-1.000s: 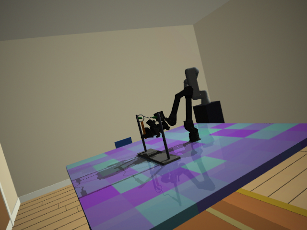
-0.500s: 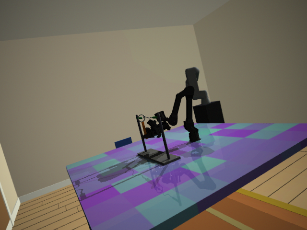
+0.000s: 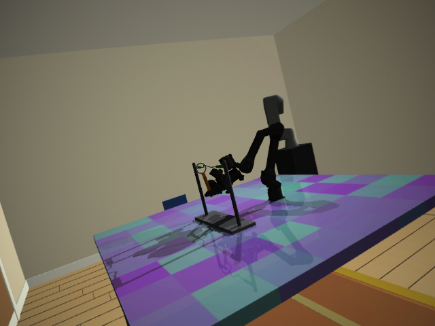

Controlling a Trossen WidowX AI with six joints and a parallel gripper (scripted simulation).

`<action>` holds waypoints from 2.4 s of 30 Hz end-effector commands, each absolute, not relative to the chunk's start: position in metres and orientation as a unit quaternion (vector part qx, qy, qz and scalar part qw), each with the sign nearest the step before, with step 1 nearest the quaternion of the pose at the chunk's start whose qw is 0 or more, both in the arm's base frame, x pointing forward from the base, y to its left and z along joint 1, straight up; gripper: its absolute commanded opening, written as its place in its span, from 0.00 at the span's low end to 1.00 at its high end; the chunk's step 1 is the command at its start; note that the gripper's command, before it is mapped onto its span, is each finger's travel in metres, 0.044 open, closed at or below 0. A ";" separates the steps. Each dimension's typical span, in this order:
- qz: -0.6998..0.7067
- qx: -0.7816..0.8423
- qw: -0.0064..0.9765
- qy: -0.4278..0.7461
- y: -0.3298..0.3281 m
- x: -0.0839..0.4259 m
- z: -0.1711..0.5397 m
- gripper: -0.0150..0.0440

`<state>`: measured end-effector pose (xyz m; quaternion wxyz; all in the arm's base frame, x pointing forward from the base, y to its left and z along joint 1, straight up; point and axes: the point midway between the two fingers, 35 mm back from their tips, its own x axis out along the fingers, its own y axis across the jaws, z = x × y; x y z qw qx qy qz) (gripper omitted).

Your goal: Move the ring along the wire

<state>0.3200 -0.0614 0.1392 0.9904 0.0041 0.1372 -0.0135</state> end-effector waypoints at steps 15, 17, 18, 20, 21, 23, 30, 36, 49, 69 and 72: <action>-0.029 0.035 0.960 0.275 -0.035 0.287 0.152 0.00; -0.033 0.045 0.954 0.294 -0.030 0.283 0.155 0.00; -0.036 0.051 0.951 0.303 -0.027 0.281 0.156 0.00; -0.040 0.062 0.945 0.319 -0.022 0.277 0.158 0.00; -0.043 0.068 0.942 0.326 -0.019 0.275 0.159 0.00; -0.047 0.081 0.935 0.341 -0.014 0.272 0.162 0.00; -0.064 0.136 0.907 0.393 0.007 0.263 0.173 0.00; -0.075 0.180 0.881 0.430 0.025 0.259 0.185 0.00; -0.075 0.182 0.881 0.431 0.037 0.264 0.192 0.00; 0.011 -0.038 0.892 0.450 -0.002 0.256 0.193 0.00; 0.027 -0.079 0.886 0.456 -0.010 0.255 0.195 0.00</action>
